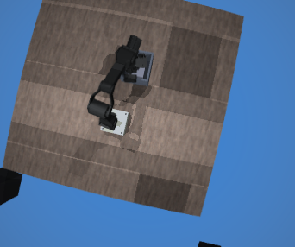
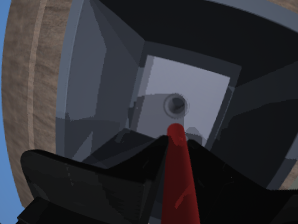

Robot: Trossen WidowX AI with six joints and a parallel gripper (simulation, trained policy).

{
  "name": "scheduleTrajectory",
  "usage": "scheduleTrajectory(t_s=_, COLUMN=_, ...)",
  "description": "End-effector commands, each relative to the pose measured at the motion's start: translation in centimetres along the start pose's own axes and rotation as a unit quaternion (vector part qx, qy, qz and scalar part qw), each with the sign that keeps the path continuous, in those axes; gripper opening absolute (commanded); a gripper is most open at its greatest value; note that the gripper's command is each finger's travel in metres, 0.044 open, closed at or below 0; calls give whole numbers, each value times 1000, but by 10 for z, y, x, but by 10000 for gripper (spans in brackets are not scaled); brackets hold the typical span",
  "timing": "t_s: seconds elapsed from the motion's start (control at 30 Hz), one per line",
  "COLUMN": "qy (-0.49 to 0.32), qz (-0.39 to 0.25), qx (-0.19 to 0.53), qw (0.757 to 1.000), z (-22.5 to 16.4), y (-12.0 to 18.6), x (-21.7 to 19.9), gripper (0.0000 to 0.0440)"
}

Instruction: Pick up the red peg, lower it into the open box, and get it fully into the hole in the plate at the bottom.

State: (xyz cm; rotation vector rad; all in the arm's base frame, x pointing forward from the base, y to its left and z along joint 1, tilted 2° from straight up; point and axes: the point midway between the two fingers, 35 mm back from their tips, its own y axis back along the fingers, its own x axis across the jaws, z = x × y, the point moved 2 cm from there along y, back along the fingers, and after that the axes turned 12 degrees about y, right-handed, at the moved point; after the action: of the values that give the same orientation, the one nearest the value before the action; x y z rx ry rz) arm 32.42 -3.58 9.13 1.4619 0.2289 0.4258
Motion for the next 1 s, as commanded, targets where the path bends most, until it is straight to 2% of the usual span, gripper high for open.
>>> scheduleTrajectory(t_s=0.0, qy=2, qz=2, qx=4, qw=1000, z=5, y=-7, x=0, gripper=0)
scheduleTrajectory(t_s=0.47, qy=26, qz=-9, qx=12, qw=1000, z=12, y=-38, x=1, gripper=3)
scheduleTrajectory(t_s=0.53, qy=30, qz=-13, qx=13, qw=999, z=13, y=-41, x=1, gripper=23)
scheduleTrajectory(t_s=0.7, qy=38, qz=-23, qx=20, qw=999, z=13, y=-48, x=1, gripper=111)
scheduleTrajectory(t_s=0.9, qy=41, qz=-26, qx=38, qw=998, z=14, y=-48, x=1, gripper=110)
scheduleTrajectory(t_s=0.97, qy=40, qz=-24, qx=48, qw=998, z=16, y=-46, x=2, gripper=134)
